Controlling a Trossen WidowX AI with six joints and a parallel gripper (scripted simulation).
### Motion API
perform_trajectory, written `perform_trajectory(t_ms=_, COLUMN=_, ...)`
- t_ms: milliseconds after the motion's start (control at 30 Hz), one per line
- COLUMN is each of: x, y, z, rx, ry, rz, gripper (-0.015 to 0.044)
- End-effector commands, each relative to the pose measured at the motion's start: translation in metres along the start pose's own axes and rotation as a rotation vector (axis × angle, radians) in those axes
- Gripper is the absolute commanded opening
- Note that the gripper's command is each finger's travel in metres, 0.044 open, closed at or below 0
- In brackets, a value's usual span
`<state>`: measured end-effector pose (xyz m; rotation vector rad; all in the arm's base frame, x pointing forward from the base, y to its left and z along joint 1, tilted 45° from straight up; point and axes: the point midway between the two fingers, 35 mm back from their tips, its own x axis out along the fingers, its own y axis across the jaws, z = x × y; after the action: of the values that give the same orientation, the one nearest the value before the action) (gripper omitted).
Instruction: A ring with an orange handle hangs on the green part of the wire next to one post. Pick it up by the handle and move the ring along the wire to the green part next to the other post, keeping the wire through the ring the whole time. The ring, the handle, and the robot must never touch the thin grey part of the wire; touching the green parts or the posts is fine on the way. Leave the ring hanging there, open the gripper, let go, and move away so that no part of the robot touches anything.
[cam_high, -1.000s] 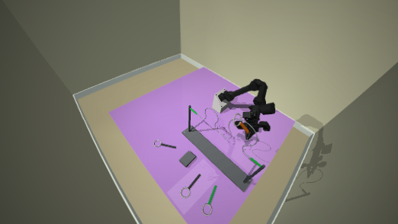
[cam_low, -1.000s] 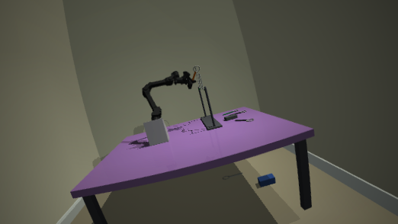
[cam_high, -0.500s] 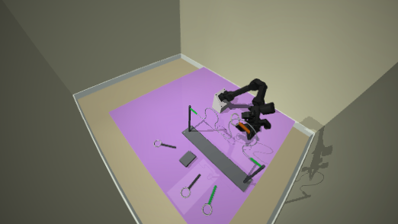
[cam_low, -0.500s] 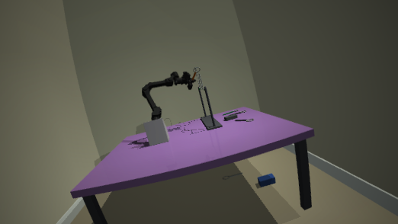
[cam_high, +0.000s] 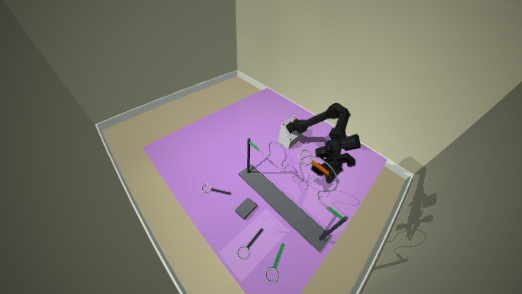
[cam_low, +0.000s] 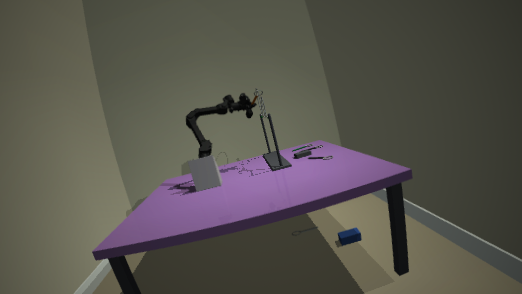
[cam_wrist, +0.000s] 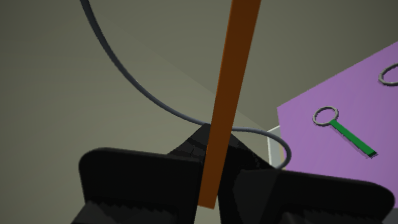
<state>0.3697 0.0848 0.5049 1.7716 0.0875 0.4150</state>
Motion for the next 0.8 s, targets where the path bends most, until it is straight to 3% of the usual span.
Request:
perform_trajectory(t_ms=0, x=-0.001, y=0.004, z=0.001, rx=0.04, ry=-0.01, rz=0.024, gripper=-0.015)
perform_trajectory(t_ms=767, x=-0.008, y=0.014, z=0.002, rx=0.286, ry=0.019, rz=0.144, gripper=-0.015)
